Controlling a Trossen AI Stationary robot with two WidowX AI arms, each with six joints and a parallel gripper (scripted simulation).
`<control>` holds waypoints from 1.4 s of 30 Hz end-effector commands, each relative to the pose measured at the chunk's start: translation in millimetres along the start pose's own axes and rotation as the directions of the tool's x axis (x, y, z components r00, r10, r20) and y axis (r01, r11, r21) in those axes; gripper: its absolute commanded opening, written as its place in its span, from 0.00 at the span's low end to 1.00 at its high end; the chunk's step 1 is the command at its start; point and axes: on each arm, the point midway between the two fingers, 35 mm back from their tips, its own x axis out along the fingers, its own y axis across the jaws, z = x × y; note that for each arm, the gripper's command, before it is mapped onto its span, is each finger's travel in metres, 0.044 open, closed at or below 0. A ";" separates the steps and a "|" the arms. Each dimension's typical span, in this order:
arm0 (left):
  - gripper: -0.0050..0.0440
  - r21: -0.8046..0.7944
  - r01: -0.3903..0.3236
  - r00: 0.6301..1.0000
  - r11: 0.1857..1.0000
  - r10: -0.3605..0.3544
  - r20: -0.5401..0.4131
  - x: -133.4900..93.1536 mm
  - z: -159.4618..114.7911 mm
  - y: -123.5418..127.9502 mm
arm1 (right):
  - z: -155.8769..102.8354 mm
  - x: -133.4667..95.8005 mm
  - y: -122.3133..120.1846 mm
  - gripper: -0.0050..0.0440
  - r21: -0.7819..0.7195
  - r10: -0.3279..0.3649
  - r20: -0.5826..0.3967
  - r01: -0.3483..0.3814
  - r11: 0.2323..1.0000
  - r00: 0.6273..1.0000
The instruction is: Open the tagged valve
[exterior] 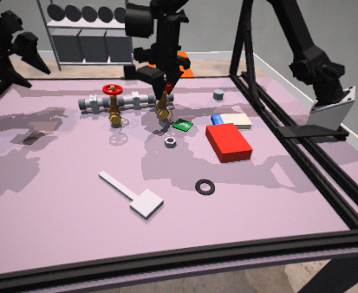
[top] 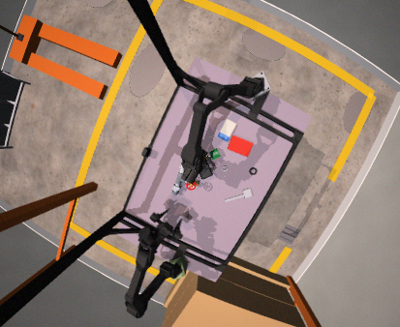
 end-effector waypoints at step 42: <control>0.40 -1.000 0.000 1.000 -0.001 0.000 0.000 0.0 0.2 -0.2 | 0.0 0.0 0.0 0.92 0.000 0.000 0.000 0.000 1.000 1.000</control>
